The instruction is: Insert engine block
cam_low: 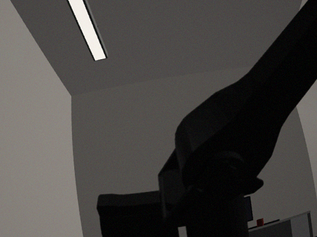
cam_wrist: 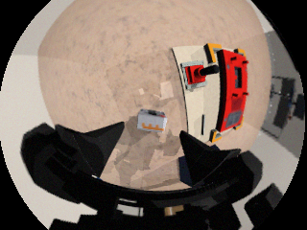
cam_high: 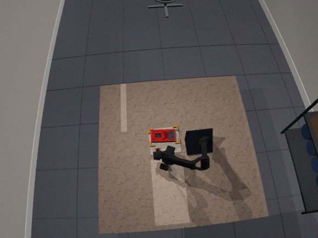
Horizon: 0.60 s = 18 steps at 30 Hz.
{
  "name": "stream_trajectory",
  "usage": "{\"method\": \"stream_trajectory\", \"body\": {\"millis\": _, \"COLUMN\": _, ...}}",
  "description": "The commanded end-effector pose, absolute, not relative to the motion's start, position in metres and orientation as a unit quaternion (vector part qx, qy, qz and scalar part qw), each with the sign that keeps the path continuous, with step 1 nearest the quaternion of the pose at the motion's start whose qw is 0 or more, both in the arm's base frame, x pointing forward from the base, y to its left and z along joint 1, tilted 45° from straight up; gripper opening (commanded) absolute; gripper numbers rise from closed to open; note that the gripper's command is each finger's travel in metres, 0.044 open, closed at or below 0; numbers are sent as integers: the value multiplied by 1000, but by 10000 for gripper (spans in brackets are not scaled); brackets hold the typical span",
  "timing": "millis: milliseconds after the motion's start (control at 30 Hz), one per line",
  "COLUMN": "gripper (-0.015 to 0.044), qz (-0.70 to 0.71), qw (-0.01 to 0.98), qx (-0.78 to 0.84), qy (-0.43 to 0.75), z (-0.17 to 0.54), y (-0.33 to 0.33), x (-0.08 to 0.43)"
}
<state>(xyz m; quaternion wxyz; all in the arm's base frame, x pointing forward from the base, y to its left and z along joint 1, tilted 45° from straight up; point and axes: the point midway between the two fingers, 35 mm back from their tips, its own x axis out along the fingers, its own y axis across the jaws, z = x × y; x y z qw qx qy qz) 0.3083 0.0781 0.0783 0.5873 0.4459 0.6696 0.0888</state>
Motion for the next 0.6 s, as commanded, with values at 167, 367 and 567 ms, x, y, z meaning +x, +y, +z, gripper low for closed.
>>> {"method": "stream_trajectory", "body": {"millis": 167, "gripper": 440, "qz": 94, "qw": 590, "qx": 444, "qy": 668, "z": 87, "y": 69, "x": 307}}
{"method": "stream_trajectory", "body": {"millis": 367, "gripper": 440, "qz": 94, "qw": 590, "qx": 444, "qy": 668, "z": 91, "y": 69, "x": 308}}
{"method": "stream_trajectory", "body": {"millis": 567, "gripper": 440, "qz": 95, "qw": 590, "qx": 444, "qy": 668, "z": 80, "y": 80, "x": 309}}
